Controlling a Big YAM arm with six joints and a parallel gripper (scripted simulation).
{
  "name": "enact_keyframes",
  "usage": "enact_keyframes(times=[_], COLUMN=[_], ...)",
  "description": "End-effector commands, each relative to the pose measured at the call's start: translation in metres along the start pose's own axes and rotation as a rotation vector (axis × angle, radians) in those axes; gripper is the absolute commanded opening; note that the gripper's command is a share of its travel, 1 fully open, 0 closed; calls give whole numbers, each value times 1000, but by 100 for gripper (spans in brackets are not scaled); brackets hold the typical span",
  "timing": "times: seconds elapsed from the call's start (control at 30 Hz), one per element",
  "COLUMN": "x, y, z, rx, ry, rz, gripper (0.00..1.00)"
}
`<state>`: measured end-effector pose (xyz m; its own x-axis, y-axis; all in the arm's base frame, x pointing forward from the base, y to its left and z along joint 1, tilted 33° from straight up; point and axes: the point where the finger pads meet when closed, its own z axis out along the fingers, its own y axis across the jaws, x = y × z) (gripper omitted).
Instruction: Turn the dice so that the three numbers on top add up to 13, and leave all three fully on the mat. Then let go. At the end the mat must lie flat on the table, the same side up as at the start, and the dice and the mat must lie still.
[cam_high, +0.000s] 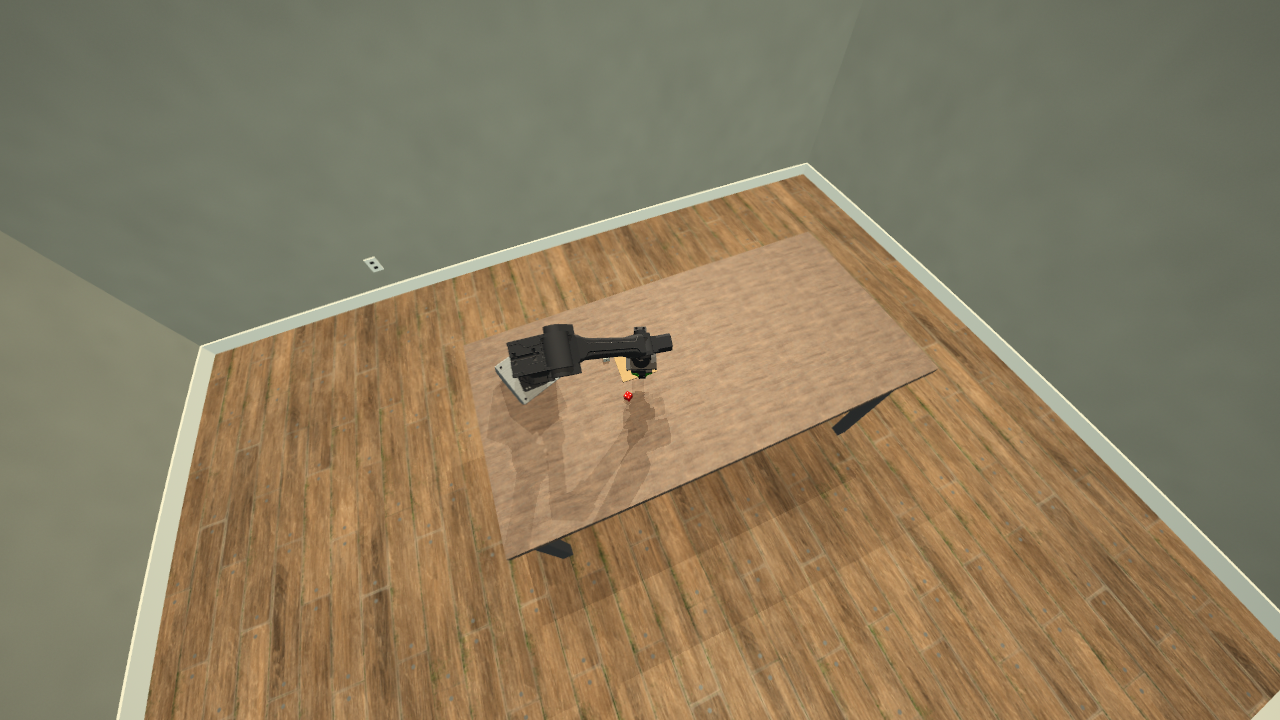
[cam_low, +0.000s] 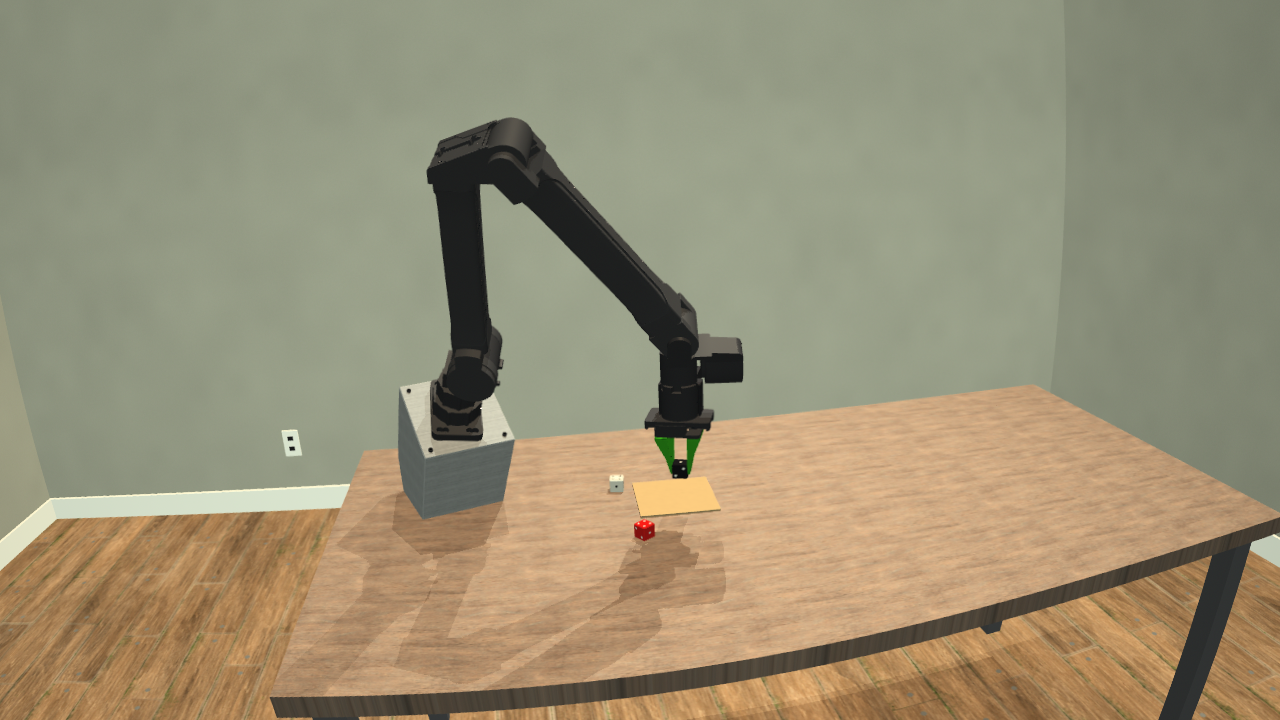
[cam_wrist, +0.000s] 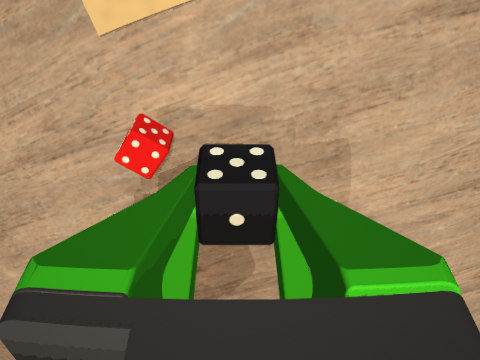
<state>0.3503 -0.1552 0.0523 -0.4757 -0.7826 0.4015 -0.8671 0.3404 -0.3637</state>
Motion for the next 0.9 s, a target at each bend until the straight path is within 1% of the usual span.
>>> enact_keyframes(times=[0.0,0.13,0.17,0.23,0.3,0.37,0.4,0.47,0.5,0.57,0.6,0.63,0.7,0.77,0.8,0.87], x=[3,1,-9,-20,-46,-85,-86,-131,-132,-178,-194,-201,-201,-236,-248,-265], y=[-11,-11,-13,-16,-15,-10,-10,1,2,18,27,30,30,50,59,70], z=[-6,-6,-6,-7,-5,-3,-3,-2,-2,0,0,0,0,2,2,3], rx=[14,14,16,18,12,4,2,-1,-4,-2,-1,-5,-5,6,9,17], ry=[-1,-2,-8,-12,-20,-29,-33,-31,-37,-31,-29,-34,-34,-25,-24,-25], rz=[32,29,13,28,57,99,99,150,150,202,226,226,226,268,283,306], gripper=[20,20,20,20,20,20,20,20,20,20,20,20,20,20,20,20])
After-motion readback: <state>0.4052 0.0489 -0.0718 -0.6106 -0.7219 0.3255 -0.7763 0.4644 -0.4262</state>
